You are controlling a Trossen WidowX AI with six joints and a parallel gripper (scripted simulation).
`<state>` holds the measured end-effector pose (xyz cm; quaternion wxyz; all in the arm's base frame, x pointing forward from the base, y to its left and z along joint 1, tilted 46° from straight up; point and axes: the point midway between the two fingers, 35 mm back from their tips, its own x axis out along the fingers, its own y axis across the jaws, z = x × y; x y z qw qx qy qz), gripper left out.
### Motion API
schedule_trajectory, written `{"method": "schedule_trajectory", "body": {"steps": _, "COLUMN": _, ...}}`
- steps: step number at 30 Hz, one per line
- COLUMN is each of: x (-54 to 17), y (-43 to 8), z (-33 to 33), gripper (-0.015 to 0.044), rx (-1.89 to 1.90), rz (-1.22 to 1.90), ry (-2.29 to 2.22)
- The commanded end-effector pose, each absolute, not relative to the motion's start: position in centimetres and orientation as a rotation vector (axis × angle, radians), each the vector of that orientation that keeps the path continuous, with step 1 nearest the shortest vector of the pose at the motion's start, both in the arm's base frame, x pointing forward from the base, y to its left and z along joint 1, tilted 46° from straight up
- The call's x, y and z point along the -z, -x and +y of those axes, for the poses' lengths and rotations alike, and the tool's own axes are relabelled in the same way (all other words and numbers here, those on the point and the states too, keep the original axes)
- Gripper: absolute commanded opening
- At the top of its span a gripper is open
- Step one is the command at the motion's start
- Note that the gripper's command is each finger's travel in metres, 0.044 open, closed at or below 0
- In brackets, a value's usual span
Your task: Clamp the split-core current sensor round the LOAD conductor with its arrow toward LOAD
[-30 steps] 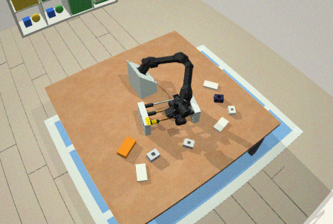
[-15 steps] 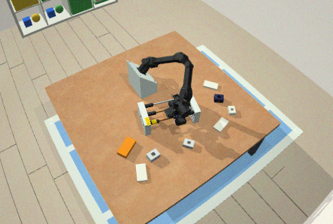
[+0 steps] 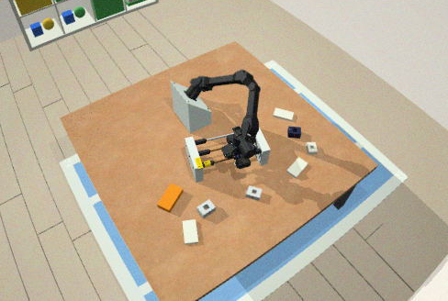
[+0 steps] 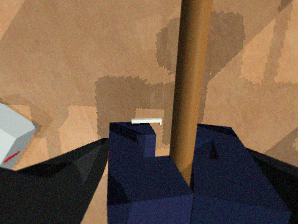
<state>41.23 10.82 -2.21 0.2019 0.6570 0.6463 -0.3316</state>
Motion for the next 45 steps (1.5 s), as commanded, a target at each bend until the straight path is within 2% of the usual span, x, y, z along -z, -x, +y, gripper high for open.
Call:
{"method": "schedule_trajectory", "body": {"steps": 1, "x": 2.2, "y": -41.3, "z": 10.8, "gripper": 0.0, "rx": 0.924, "rz": 1.803, "ry": -1.835}}
{"method": "schedule_trajectory", "body": {"steps": 43, "x": 1.3, "y": -41.2, "z": 9.9, "gripper": 0.0, "rx": 0.93, "rz": 1.799, "ry": -1.836}}
{"method": "schedule_trajectory", "body": {"steps": 45, "x": 1.3, "y": -41.2, "z": 9.9, "gripper": 0.0053, "rx": 0.93, "rz": 1.799, "ry": -1.836}}
